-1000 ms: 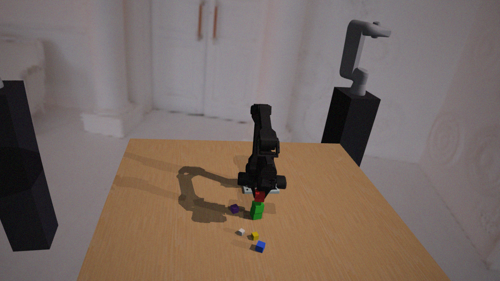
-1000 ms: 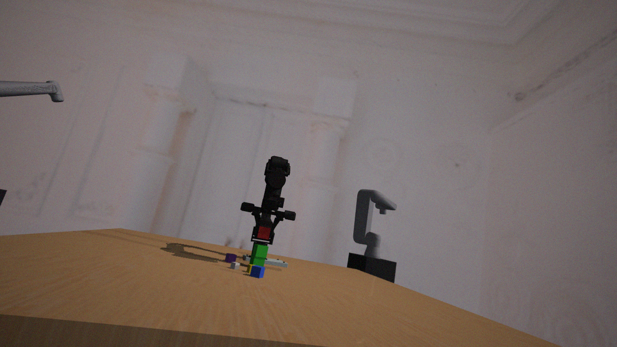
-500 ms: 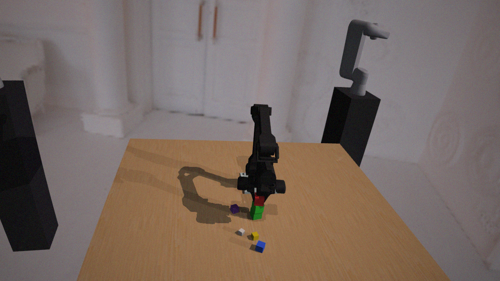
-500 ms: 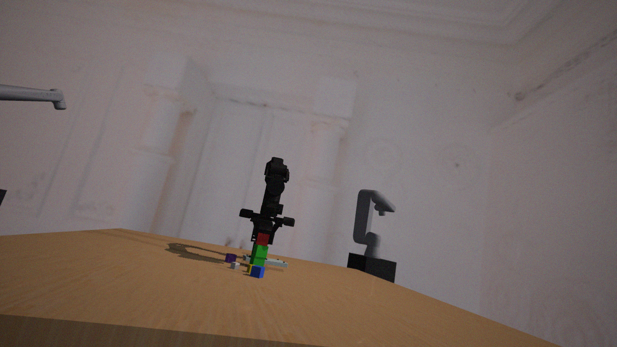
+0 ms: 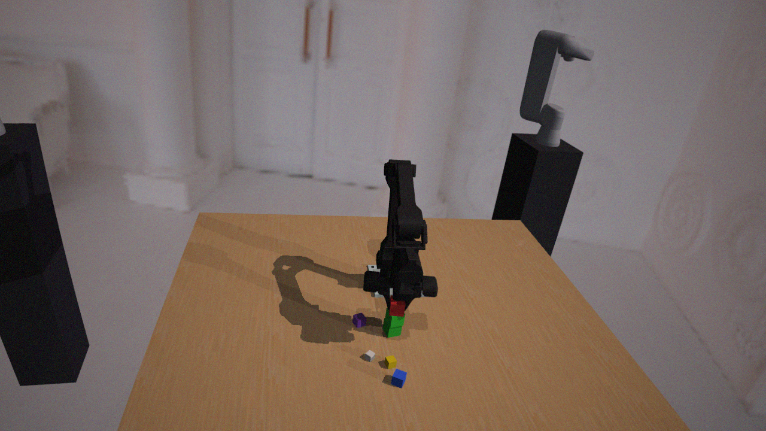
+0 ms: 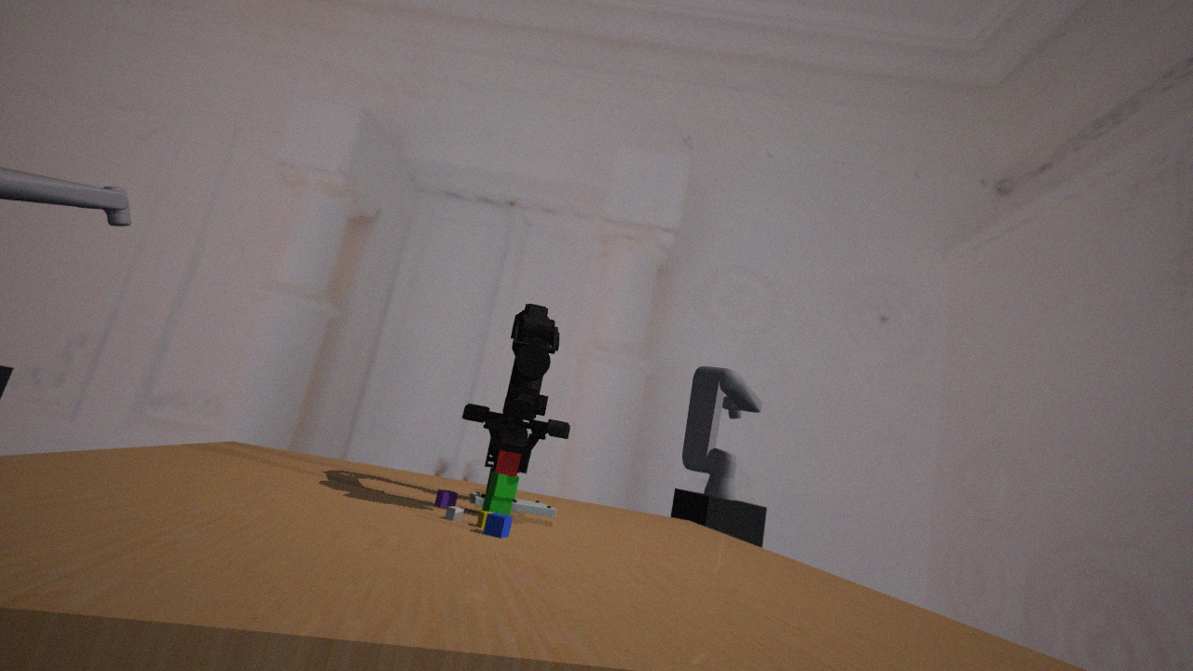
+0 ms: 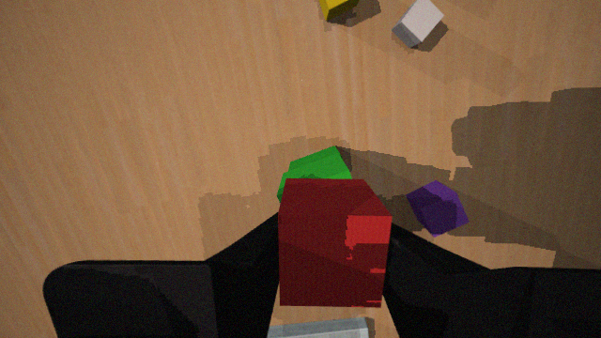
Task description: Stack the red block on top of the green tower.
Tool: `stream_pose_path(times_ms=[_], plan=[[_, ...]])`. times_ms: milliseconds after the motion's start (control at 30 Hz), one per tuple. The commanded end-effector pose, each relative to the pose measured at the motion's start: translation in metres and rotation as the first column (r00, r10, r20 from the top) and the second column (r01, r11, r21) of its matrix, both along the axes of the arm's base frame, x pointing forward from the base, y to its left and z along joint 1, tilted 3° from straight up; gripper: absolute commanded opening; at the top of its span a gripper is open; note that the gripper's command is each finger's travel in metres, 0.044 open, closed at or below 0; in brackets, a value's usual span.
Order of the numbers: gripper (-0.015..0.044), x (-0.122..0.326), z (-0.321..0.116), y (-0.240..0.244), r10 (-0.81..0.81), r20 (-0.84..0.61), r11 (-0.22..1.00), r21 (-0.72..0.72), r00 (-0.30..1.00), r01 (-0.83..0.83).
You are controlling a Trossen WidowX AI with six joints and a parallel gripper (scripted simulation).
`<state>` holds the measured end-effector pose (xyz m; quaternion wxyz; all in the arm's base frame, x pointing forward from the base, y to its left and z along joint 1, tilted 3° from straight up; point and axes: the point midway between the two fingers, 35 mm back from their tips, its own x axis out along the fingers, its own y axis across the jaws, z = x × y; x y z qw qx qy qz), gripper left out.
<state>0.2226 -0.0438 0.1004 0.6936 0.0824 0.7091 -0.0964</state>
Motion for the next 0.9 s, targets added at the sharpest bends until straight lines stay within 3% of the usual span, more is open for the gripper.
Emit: stream_pose_path(times_ms=[0,100,667,867], plan=[[0.0000,0.0002,-0.0004,-0.0005,0.002,0.001,1.000,-0.003,1.000,-0.002],[0.0000,0.0004,0.0034,-0.0005,0.002,0.001,1.000,-0.003,1.000,-0.002],[0.0440,0.0005,0.0006,-0.0001,0.000,0.002,1.000,0.000,1.000,0.000],[0.0440,0.0005,0.0006,-0.0001,0.000,0.002,1.000,0.000,1.000,0.000]])
